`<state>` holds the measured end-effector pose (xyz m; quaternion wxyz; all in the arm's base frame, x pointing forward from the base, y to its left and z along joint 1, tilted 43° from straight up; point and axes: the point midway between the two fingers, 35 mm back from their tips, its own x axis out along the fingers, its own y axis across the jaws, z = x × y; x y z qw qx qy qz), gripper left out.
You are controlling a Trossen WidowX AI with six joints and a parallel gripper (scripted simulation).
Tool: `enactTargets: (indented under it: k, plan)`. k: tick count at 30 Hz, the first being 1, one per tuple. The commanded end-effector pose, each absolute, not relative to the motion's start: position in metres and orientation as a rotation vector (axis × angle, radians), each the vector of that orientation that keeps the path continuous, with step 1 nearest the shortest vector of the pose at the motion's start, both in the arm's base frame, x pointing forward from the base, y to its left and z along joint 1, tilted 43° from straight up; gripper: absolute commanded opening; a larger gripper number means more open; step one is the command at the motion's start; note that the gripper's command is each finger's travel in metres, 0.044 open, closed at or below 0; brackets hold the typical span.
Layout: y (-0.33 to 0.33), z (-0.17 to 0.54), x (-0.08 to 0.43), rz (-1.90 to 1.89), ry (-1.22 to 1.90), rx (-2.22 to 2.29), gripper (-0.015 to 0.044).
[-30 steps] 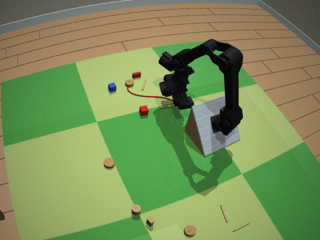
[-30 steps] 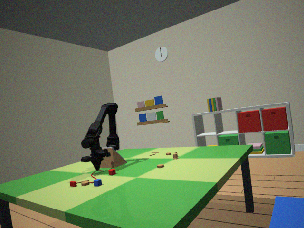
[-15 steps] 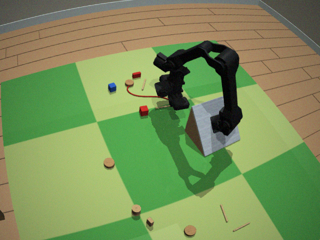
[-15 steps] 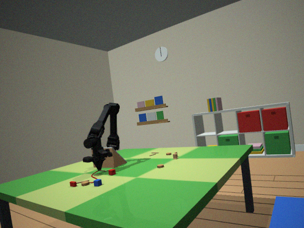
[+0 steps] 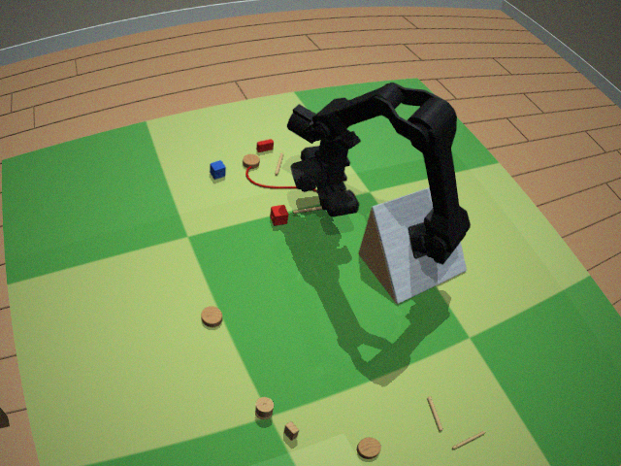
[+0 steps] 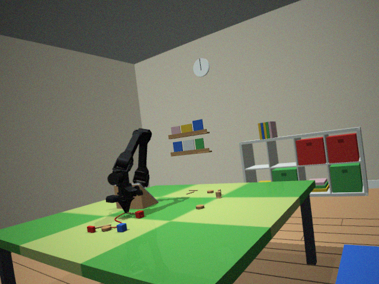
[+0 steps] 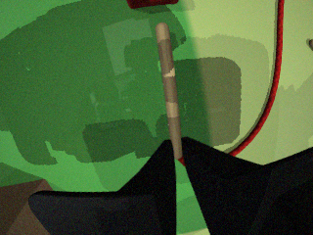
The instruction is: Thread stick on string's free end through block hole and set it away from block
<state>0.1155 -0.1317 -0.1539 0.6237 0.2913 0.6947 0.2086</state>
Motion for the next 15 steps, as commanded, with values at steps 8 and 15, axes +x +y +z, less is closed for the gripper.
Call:
enactTargets:
  k: [8,15]
  plan:
    - [-0.1306,-0.1559,0.1311,0.482,1.595,0.674,0.0000]
    - [-0.1308,-0.1564,0.1318,0.483,1.596,0.674,0.0000]
